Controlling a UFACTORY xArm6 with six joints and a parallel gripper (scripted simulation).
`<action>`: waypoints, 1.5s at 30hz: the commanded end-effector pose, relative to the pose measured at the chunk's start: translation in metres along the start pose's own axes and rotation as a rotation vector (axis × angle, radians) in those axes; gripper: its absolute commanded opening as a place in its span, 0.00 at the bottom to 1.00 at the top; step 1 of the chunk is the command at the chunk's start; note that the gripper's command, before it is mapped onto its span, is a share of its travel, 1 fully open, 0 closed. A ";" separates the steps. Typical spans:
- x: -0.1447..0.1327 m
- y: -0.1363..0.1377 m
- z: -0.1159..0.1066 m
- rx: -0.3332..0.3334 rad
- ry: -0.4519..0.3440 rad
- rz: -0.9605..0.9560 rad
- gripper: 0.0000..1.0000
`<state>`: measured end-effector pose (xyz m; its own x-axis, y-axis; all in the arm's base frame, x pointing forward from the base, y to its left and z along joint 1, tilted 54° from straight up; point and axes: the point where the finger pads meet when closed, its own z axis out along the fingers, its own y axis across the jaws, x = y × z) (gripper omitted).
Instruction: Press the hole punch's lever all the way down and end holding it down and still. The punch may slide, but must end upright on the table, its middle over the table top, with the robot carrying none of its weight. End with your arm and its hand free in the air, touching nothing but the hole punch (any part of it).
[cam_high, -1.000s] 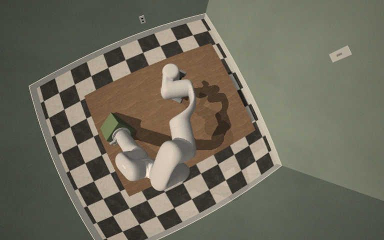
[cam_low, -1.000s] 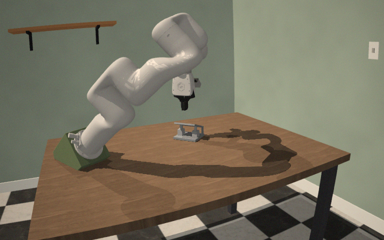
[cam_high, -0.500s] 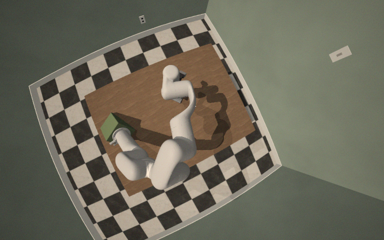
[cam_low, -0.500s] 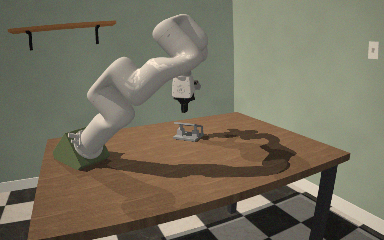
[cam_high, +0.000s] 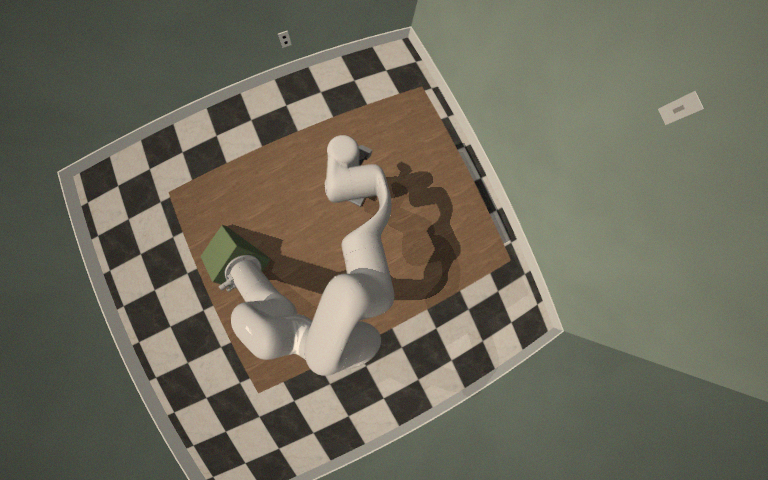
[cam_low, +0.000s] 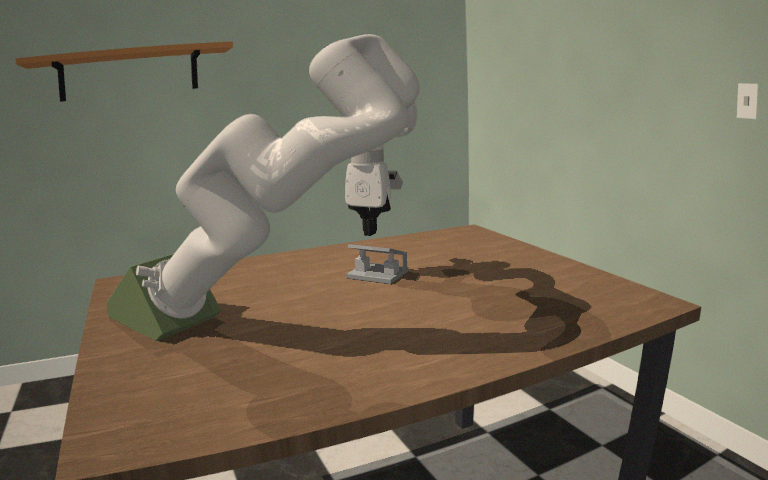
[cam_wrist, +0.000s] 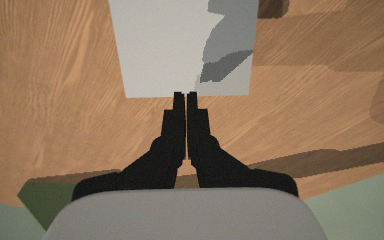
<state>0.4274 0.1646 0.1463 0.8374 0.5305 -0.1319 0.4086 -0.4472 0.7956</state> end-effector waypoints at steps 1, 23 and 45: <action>0.001 0.000 0.005 0.001 0.004 0.001 0.00; 0.002 0.001 0.022 0.001 0.004 0.001 0.00; 0.002 0.001 0.028 0.001 0.004 0.001 0.00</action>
<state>0.4376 0.1468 0.1315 0.8370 0.5313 -0.1307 0.4083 -0.4476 0.7956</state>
